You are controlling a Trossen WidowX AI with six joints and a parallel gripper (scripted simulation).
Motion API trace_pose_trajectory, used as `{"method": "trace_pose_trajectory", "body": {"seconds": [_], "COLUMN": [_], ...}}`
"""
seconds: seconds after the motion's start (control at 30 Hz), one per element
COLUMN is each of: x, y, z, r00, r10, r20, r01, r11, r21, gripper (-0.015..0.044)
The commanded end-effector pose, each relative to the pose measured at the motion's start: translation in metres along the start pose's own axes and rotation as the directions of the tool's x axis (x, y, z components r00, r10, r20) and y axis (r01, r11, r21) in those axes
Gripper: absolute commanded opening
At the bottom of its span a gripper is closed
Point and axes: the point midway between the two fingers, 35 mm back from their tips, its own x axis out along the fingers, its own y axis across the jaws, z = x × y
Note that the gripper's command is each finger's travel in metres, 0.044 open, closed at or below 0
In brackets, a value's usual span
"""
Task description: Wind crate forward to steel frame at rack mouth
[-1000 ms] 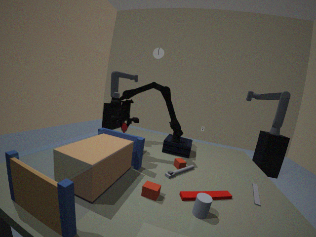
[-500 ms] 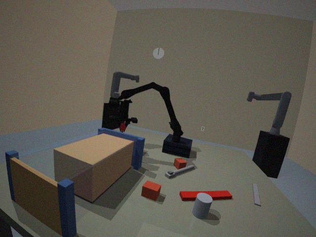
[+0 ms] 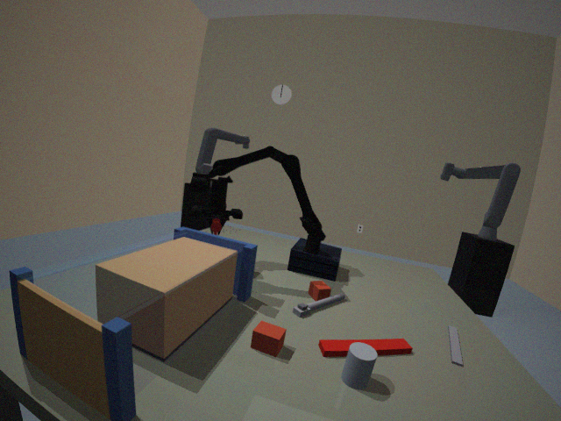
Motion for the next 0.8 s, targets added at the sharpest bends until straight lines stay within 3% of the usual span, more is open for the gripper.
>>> {"method": "trace_pose_trajectory", "body": {"seconds": [0.0,0.77], "x": [-0.003,-0.004], "y": [0.012,0.019], "z": [-0.022,-0.046], "r00": [0.999,0.999], "r10": [0.028,0.029], "r20": [-0.029,-0.031], "r01": [-0.029,-0.030], "r11": [0.999,0.999], "r21": [-0.027,-0.027], "gripper": [0.0000,0.0000]}}
